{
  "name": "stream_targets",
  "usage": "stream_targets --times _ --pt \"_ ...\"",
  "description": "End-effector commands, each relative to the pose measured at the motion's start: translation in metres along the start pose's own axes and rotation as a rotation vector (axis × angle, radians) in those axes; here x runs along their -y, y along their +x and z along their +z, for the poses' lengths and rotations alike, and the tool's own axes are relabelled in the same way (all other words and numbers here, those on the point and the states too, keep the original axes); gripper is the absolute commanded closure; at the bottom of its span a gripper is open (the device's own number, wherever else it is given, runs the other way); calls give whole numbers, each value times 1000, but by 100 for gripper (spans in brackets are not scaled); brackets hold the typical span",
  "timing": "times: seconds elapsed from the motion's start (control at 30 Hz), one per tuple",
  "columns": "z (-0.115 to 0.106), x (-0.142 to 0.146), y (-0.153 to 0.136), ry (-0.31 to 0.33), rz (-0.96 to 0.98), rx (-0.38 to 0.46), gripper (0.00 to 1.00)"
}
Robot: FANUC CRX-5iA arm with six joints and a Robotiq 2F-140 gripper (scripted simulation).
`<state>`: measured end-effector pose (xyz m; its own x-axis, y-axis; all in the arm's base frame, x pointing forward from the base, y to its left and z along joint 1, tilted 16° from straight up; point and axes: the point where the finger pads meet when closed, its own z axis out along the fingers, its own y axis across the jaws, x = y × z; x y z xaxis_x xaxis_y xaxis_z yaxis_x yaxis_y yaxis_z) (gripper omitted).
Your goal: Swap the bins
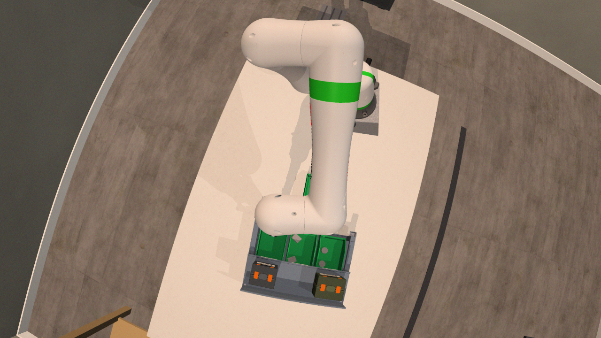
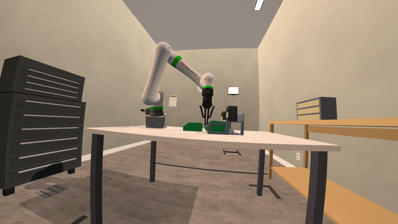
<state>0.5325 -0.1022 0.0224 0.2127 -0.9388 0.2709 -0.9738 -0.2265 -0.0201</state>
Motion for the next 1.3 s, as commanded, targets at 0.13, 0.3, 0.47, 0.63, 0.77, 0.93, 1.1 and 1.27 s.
stream_targets --times 0.13,0.3,0.47,0.63,0.77,0.93,1.1,1.27 --pt "-1 -12 0 2 0 -1 90" --pt "-1 -26 0 2 0 -1 90" --pt "-1 -41 0 2 0 -1 90" --pt "-1 -51 0 2 0 -1 90" --pt "-1 -64 0 2 0 -1 90" --pt "-1 -79 0 2 0 -1 90" --pt "-1 -88 0 2 0 -1 90" --pt "-1 -100 0 2 0 -1 90"
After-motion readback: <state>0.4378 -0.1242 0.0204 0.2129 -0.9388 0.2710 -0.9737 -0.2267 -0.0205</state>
